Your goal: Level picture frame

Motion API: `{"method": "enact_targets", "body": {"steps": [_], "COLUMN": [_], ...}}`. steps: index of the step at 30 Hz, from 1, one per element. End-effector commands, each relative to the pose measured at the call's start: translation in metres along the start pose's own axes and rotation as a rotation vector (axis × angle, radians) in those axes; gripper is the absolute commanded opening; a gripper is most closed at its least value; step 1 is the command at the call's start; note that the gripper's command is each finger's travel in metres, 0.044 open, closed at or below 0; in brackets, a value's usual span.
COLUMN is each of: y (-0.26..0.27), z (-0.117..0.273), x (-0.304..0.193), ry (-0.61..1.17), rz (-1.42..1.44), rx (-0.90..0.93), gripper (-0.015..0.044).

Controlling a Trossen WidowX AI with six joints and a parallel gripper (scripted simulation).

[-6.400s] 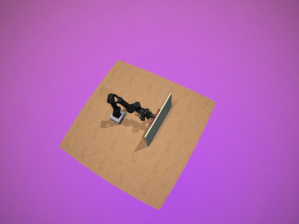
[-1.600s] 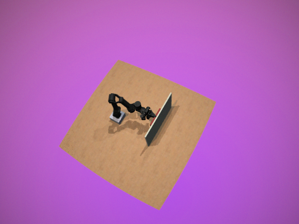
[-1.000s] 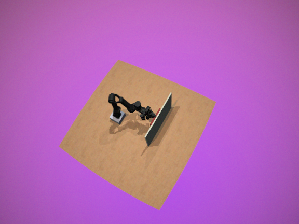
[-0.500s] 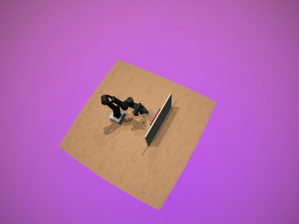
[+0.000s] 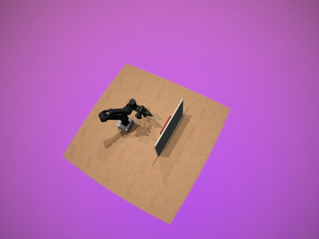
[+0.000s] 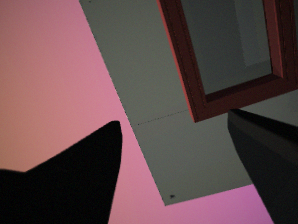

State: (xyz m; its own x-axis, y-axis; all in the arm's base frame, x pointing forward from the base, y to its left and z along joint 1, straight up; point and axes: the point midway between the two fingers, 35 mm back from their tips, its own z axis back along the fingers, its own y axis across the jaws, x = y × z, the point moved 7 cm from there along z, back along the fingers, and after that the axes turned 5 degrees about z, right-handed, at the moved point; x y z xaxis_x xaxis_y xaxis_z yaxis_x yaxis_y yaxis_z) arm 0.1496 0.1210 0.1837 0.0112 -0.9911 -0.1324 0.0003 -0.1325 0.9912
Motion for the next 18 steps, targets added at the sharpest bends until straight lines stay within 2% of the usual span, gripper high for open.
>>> {"method": "enact_targets", "body": {"steps": [1, 6, 18], "y": [0.006, 0.011, 0.011], "z": [0.019, 0.04, 0.041], "x": [0.005, 0.015, 0.016], "ry": [-0.005, -0.011, -0.012], "rz": [-0.031, -0.065, -0.066], "rx": [-0.002, -0.002, -0.002], "gripper": [0.026, 0.026, 0.026]}}
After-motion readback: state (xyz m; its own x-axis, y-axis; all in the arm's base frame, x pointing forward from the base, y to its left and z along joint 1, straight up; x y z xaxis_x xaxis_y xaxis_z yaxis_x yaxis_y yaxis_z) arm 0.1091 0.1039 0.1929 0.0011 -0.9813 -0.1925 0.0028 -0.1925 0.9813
